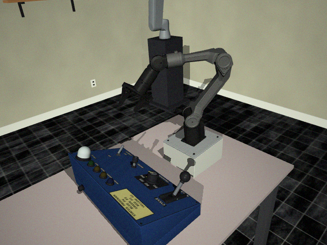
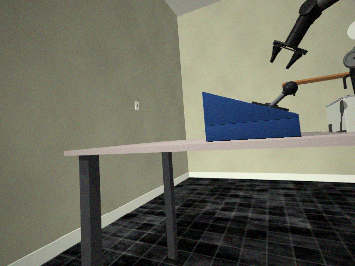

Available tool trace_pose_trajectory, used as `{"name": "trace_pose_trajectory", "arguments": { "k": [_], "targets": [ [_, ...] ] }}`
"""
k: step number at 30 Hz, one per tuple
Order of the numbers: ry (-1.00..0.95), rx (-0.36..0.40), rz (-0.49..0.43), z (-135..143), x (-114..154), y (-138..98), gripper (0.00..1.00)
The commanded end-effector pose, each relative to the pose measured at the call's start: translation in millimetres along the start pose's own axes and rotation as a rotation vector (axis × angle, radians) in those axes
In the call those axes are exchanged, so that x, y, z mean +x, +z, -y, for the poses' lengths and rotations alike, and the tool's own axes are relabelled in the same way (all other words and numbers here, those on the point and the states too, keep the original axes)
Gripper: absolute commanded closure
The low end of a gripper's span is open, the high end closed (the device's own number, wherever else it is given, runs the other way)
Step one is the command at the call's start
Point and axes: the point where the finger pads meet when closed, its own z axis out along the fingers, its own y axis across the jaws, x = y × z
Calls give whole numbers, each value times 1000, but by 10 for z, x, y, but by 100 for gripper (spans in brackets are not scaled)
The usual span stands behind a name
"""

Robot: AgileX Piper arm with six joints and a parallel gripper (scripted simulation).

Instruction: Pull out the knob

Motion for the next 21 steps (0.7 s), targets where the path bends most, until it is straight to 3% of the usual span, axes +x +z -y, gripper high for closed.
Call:
{"name": "trace_pose_trajectory", "arguments": {
  "k": [1, 21],
  "targets": [
    [0, -1, 0, -3, -1, -2, 0],
    [-7, 3, -5, 4, 23, 6, 0]
  ]
}}
